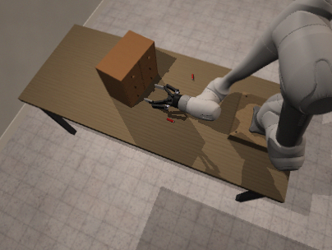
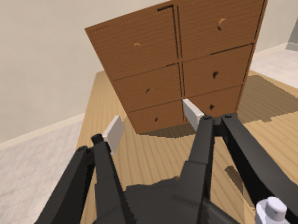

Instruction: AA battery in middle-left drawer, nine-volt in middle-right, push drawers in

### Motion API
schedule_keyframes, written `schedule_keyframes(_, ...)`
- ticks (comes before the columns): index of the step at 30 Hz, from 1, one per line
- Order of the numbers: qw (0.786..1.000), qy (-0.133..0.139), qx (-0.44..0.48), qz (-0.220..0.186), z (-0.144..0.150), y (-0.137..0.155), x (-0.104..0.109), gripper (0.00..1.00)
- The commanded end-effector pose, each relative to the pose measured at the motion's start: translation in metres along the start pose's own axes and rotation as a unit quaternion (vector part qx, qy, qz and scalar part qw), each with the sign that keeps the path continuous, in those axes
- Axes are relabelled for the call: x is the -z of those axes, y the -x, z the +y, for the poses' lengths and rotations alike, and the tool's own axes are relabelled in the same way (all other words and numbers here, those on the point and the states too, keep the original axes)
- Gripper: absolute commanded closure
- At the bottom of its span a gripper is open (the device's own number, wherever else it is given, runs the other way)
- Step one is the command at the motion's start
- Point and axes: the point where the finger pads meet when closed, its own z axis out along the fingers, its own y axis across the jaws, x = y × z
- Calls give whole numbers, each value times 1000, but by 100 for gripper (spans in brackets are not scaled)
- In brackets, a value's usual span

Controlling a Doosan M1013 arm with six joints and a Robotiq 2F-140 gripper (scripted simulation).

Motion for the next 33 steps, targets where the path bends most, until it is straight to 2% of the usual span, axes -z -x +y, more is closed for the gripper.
schedule_keyframes(1, 1000, 0, 0, 0, 0, 0, 0, 80)
schedule_keyframes(20, 1000, 0, 0, 0, 0, 0, -2, 80)
schedule_keyframes(27, 1000, 0, 0, 0, 0, -1, -11, 80)
schedule_keyframes(33, 1000, 0, 0, 0, 0, -2, -30, 80)
